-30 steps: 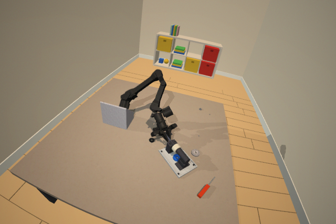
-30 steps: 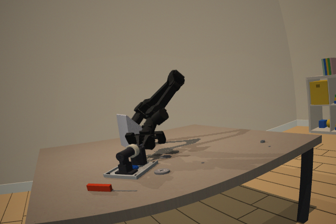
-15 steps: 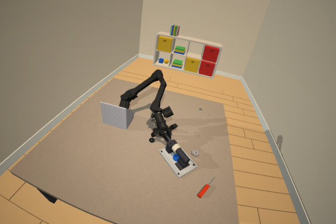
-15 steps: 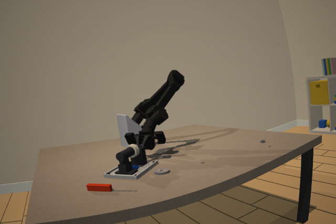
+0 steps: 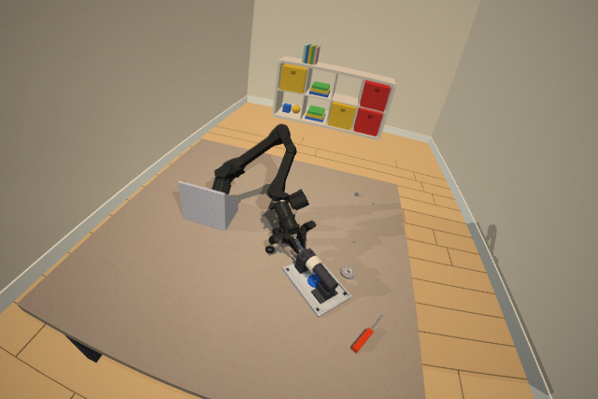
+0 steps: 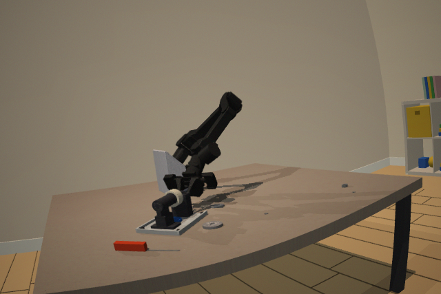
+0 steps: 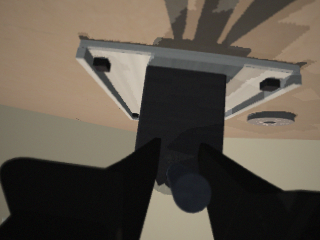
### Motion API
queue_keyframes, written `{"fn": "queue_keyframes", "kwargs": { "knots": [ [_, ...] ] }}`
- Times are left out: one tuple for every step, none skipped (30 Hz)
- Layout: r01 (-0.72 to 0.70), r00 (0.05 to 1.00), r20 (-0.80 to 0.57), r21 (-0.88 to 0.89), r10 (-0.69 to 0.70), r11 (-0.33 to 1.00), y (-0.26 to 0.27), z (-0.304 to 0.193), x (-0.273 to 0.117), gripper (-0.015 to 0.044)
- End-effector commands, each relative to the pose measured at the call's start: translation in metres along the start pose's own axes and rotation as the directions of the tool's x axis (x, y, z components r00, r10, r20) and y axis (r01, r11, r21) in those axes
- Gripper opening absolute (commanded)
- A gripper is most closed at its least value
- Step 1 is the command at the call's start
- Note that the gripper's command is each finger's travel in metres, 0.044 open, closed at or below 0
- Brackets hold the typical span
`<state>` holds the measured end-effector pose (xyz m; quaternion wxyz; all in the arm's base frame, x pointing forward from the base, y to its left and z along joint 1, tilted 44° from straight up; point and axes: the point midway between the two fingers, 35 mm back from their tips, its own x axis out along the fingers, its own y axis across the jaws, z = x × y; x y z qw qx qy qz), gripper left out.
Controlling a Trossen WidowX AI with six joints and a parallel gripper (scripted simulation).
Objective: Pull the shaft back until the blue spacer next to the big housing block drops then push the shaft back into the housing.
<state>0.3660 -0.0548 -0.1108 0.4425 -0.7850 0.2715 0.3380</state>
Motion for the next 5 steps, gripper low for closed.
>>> {"fn": "queue_keyframes", "kwargs": {
  "knots": [
    [0.0, 1.0, 0.001, -0.001, 0.0, 1.0, -0.0001, 0.0004, -0.0001, 0.021],
    [0.0, 1.0, 0.001, -0.001, 0.0, 1.0, -0.0001, 0.0004, -0.0001, 0.0236],
    [0.0, 1.0, 0.001, -0.001, 0.0, 1.0, -0.0001, 0.0004, -0.0001, 0.0263],
    [0.0, 1.0, 0.001, -0.001, 0.0, 1.0, -0.0001, 0.0004, -0.0001, 0.0289],
    [0.0, 1.0, 0.001, -0.001, 0.0, 1.0, -0.0001, 0.0004, -0.0001, 0.0315]
  ]
}}
